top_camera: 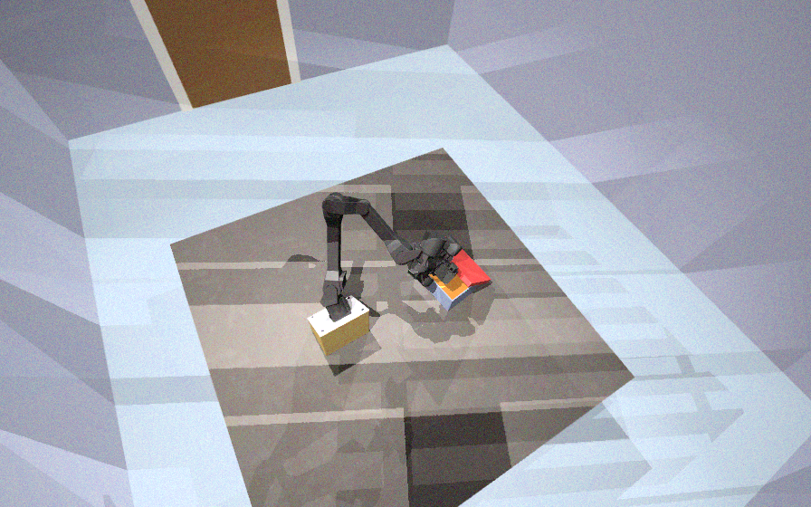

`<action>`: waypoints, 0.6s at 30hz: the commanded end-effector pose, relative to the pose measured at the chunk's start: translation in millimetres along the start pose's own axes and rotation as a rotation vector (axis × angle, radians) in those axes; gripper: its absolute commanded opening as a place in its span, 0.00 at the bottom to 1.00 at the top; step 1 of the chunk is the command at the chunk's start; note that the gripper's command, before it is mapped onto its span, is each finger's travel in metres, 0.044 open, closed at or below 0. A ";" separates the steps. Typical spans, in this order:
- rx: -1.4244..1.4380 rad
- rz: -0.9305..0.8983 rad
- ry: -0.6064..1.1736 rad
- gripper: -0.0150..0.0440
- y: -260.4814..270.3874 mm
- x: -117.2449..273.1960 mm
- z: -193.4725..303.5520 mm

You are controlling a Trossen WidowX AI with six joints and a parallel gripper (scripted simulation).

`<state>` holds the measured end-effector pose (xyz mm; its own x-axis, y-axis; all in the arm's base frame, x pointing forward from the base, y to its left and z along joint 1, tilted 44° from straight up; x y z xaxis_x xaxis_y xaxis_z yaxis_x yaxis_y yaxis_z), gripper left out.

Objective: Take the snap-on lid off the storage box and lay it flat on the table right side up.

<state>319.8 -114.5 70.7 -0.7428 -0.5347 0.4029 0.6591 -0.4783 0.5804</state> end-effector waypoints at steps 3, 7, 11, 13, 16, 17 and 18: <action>0.020 -0.018 0.000 0.25 11.7 7.9 0.8; 0.020 -0.018 -0.001 0.25 15.7 11.3 1.0; 0.020 -0.018 -0.001 0.25 19.6 14.8 1.1; 0.020 -0.018 -0.001 0.25 21.6 16.5 1.2; 0.020 -0.018 -0.001 0.25 24.6 19.0 1.3; 0.020 -0.018 -0.001 0.25 25.5 19.9 1.3; 0.020 -0.018 -0.001 0.25 26.5 20.8 1.3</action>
<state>320.4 -130.9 87.4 -0.7429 -0.5344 0.4031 0.6590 -0.4783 0.5805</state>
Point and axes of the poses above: the point midway between the two fingers, 35 mm back from their tips, its own x axis back along the fingers, its own y axis across the jaws, z = x × y, the point moved 9 cm from there along x, back along the fingers, and after that the axes turned 1 degree about -x, right-handed, at the moved point
